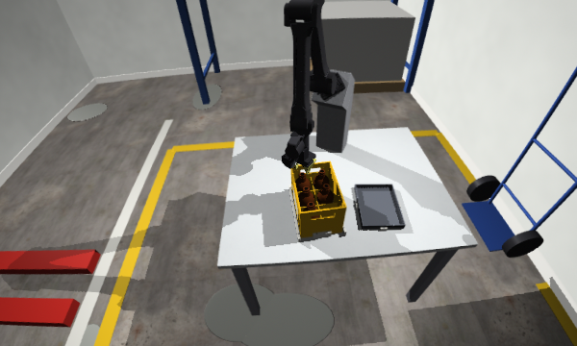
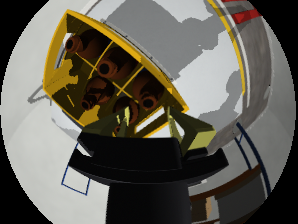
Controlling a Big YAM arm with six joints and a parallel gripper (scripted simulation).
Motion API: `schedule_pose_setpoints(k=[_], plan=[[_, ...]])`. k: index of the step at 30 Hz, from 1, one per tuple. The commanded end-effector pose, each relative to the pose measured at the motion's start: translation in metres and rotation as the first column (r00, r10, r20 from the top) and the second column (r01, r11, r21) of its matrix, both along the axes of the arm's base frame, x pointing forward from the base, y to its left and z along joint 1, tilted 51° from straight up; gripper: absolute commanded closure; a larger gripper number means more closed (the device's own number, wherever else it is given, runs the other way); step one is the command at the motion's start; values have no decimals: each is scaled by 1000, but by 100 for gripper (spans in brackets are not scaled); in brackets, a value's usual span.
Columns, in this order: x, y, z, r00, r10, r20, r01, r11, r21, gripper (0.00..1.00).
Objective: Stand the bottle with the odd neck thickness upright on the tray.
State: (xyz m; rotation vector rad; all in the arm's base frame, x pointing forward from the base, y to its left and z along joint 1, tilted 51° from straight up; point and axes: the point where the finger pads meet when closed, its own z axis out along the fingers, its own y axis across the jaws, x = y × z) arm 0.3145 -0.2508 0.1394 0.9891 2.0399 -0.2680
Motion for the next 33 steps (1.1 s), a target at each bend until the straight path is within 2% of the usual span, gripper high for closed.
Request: schedule_pose_setpoints(k=[1, 27, 33], plan=[[-1, -3, -3, 1000, -2, -4, 2, 1000, -3, 39], [8, -12, -3, 1000, -4, 6, 4, 1000, -12, 39], [11, -15, -8, 1000, -4, 4, 4, 1000, -10, 39]])
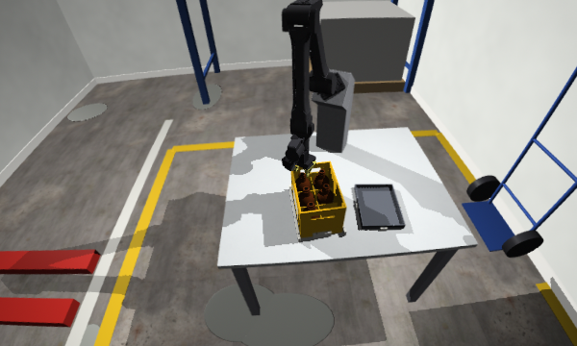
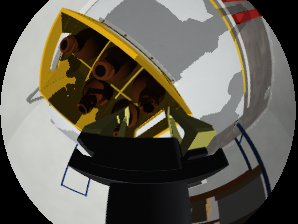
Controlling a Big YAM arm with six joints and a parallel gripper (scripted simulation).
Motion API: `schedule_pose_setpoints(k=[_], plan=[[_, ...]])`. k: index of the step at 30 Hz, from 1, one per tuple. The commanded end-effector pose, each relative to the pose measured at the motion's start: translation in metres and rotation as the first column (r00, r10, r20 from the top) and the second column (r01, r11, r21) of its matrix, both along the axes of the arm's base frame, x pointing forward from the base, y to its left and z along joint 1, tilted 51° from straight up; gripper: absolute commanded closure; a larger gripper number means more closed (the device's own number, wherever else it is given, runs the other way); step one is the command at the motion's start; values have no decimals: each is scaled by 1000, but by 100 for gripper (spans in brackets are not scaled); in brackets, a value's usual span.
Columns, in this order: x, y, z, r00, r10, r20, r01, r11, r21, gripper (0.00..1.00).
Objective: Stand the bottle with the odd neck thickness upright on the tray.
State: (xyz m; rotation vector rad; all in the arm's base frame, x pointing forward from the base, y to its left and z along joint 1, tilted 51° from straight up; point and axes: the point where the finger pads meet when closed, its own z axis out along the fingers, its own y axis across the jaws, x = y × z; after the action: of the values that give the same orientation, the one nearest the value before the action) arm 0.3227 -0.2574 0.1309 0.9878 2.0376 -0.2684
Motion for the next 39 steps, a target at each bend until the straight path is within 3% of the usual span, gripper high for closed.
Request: schedule_pose_setpoints(k=[1, 39], plan=[[3, -9, -1, 1000, -4, 1, 4, 1000, -8, 39], [15, -19, -17, 1000, -5, -2, 5, 1000, -5, 39]])
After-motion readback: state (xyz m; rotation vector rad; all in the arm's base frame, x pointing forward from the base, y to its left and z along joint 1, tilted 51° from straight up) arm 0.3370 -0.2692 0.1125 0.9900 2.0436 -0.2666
